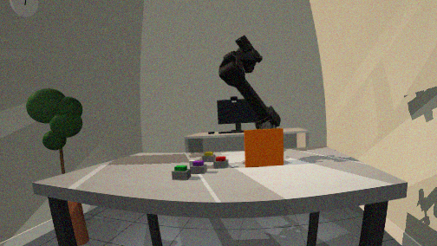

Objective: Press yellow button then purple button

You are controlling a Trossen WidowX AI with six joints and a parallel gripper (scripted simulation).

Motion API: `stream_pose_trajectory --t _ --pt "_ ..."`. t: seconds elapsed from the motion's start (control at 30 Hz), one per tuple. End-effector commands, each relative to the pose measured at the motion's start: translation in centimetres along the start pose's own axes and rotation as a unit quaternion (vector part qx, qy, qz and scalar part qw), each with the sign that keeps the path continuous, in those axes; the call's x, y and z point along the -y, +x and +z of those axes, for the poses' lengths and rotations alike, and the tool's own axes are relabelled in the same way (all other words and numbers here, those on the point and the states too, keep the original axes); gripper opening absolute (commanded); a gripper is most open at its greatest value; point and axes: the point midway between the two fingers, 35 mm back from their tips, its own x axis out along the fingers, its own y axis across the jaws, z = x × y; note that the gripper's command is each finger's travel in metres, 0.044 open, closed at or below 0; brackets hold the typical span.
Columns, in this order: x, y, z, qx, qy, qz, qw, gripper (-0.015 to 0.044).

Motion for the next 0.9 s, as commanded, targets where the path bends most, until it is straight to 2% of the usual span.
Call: stream_pose_trajectory --t 0.0,0.23,0.4,0.63,0.87 --pt "-0.2 0.0 0.1 -0.001 0.001 0.003 1.000 0.0400" --pt "-3.6 0.1 7.2 -0.008 0.057 0.061 0.996 0.0400" --pt "-2.1 2.7 13.0 0.027 0.085 0.036 0.995 0.0400" --pt "5.8 7.9 17.6 0.068 0.059 -0.109 0.990 0.0400" --pt "17.4 10.8 16.3 0.031 -0.075 -0.329 0.941 0.0400"
